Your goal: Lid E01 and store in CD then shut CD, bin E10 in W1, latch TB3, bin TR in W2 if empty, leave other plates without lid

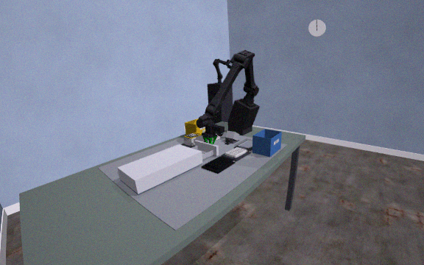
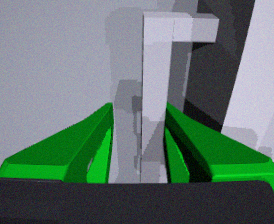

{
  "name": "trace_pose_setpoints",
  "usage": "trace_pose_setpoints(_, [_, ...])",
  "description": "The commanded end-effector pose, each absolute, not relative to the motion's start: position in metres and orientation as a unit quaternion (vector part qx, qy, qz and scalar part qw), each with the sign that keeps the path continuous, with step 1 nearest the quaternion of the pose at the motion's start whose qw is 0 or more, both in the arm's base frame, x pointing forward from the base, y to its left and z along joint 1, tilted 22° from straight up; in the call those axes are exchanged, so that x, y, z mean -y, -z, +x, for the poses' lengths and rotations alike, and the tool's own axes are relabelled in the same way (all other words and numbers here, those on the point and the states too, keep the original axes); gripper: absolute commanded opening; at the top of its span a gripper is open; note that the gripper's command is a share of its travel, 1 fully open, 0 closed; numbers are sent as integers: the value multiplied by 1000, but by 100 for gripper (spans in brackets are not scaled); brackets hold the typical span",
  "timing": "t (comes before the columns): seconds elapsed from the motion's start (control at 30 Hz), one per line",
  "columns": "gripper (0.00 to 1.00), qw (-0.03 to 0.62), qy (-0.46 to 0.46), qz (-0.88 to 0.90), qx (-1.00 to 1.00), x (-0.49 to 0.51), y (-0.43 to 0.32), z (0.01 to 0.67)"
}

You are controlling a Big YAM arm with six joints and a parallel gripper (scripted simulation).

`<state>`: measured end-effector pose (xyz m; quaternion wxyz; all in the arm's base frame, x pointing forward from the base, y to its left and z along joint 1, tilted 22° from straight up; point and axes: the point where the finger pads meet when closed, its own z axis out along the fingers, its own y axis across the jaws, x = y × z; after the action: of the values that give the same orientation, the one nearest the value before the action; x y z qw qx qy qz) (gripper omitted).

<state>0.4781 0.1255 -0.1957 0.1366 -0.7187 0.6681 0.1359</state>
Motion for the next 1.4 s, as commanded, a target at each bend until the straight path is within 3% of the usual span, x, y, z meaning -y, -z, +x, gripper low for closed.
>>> trace_pose_setpoints(0.0, [30,143,-133,-721,-665,-132,181,475])
trace_pose_setpoints(1.37, [30,137,-138,-720,-667,-130,185,468])
